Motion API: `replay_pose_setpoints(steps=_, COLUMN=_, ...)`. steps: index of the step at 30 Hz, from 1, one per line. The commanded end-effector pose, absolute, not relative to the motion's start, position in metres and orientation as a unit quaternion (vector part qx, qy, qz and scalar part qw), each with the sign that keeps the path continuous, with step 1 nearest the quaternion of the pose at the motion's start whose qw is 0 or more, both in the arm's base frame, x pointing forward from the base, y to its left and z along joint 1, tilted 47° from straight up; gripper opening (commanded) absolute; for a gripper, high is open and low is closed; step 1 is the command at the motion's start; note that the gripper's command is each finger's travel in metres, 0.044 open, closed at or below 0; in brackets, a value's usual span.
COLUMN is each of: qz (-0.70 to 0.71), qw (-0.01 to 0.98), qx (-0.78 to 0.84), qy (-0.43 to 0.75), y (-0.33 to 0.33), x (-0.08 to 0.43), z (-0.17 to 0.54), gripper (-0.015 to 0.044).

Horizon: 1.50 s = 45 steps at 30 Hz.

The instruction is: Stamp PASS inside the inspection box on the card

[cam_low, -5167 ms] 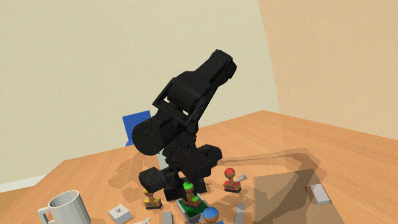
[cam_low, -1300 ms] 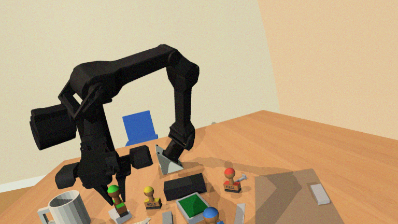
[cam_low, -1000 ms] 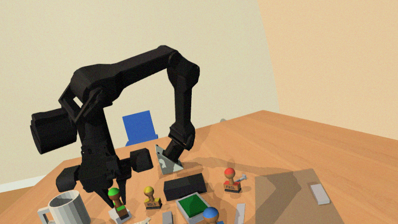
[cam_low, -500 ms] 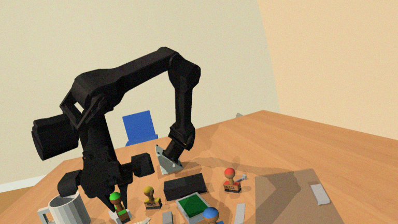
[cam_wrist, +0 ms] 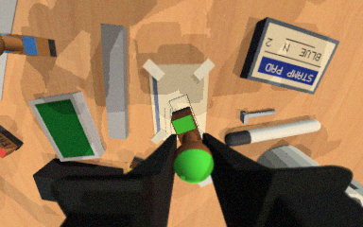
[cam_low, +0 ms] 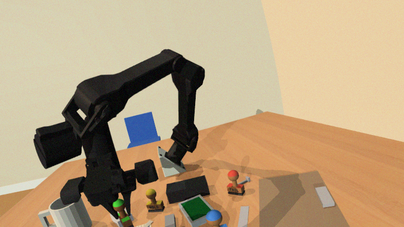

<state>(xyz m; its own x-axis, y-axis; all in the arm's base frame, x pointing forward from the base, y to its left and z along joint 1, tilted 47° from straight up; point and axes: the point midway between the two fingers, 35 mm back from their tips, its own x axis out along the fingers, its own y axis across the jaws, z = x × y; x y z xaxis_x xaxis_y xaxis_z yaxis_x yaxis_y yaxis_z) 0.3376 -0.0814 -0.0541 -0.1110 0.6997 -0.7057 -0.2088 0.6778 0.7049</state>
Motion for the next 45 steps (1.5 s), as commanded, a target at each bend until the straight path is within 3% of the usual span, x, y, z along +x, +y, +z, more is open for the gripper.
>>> replay_pose_setpoints(steps=1, qz=0.354, qw=0.639, qx=0.191, qy=0.655, y=-0.079, x=0.337, z=-0.057, gripper=0.0)
replay_pose_setpoints(steps=45, qz=0.356, qw=0.639, qx=0.19, qy=0.654, y=-0.058, x=0.333, z=-0.076, gripper=0.0)
